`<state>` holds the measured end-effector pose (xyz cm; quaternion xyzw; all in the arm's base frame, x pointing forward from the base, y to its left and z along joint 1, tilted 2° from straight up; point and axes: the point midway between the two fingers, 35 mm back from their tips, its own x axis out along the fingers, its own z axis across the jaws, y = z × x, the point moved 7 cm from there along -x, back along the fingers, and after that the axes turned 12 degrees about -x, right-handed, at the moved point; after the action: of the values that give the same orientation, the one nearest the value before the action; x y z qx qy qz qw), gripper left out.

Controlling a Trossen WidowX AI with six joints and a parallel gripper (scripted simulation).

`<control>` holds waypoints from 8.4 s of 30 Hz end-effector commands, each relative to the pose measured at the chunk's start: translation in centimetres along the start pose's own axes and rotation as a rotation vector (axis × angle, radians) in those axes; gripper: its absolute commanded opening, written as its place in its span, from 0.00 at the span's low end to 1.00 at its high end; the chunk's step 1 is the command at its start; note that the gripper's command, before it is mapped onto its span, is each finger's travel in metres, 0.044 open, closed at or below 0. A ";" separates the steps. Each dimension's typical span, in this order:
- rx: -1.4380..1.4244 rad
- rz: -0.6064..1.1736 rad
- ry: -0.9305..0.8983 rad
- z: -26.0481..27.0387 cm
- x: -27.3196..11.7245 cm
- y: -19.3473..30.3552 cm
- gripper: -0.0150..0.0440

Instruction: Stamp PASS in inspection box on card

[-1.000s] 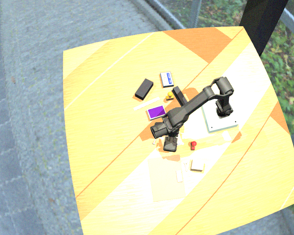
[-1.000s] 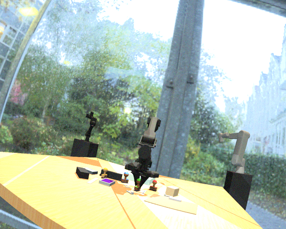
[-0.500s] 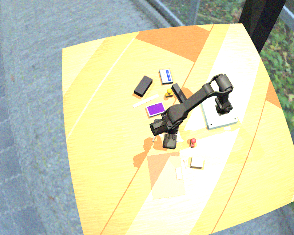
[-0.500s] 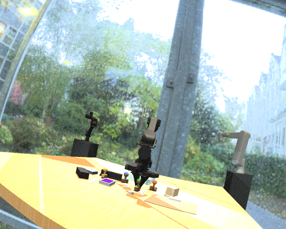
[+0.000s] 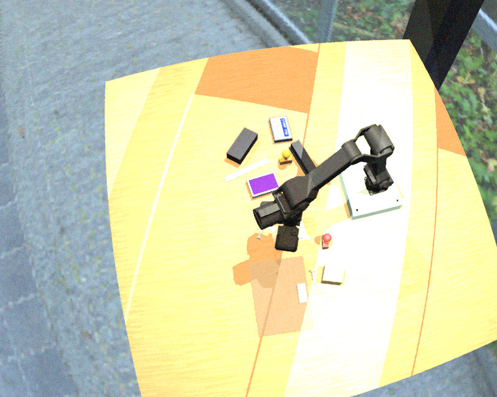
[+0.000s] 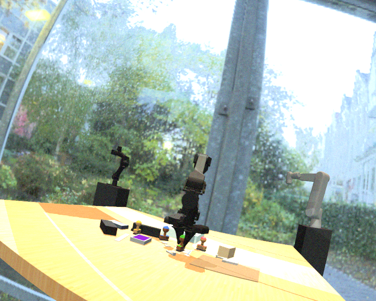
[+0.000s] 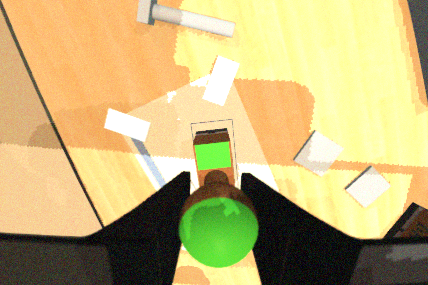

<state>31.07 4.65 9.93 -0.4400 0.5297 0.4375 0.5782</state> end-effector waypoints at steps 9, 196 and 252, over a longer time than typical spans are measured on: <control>0.005 -0.003 0.002 0.0 0.2 -0.1 0.25; -0.001 -0.008 0.007 -6.5 -0.7 -8.0 0.25; 0.004 -0.005 0.011 -6.4 -12.1 -8.0 0.70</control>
<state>36.76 -3.88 22.05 -0.4426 0.5326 0.4323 0.5775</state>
